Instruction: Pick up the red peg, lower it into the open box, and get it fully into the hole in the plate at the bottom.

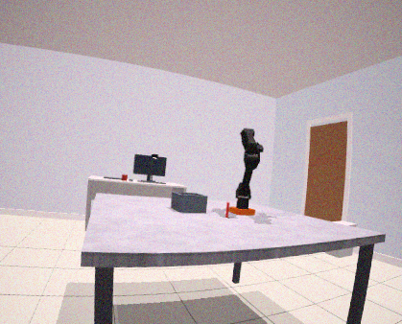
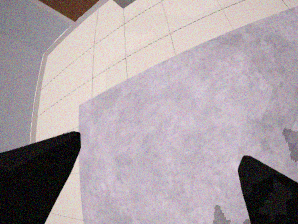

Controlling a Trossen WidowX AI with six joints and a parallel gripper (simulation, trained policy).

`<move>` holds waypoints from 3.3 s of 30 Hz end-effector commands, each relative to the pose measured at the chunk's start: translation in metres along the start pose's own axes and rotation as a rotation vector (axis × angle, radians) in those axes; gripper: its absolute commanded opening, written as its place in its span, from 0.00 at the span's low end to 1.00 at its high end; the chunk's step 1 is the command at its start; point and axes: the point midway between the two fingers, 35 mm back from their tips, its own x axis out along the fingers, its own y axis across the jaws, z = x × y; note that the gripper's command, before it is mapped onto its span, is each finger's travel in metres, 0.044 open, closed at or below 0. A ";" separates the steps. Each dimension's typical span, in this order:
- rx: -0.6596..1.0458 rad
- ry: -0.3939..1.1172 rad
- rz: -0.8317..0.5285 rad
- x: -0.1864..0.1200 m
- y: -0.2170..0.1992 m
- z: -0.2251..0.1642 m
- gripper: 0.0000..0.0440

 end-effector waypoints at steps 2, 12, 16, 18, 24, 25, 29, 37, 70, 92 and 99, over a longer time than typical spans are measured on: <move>-0.104 0.095 -0.010 0.004 -0.003 -0.024 1.00; -0.381 0.304 0.002 0.001 -0.014 -0.079 1.00; -0.497 0.381 0.011 -0.004 -0.021 -0.099 1.00; -0.555 0.418 0.017 -0.007 -0.025 -0.109 1.00; -0.732 0.525 0.040 -0.019 -0.040 -0.137 1.00; -0.761 0.543 0.045 -0.021 -0.043 -0.142 1.00; -0.877 0.609 0.065 -0.031 -0.056 -0.158 1.00; -1.101 0.732 0.110 -0.053 -0.086 -0.186 1.00; -1.878 1.019 0.206 -0.112 -0.273 -0.204 1.00; -2.143 1.211 0.318 -0.091 -0.386 -0.204 1.00; -2.155 1.222 0.286 -0.078 -0.402 -0.206 0.82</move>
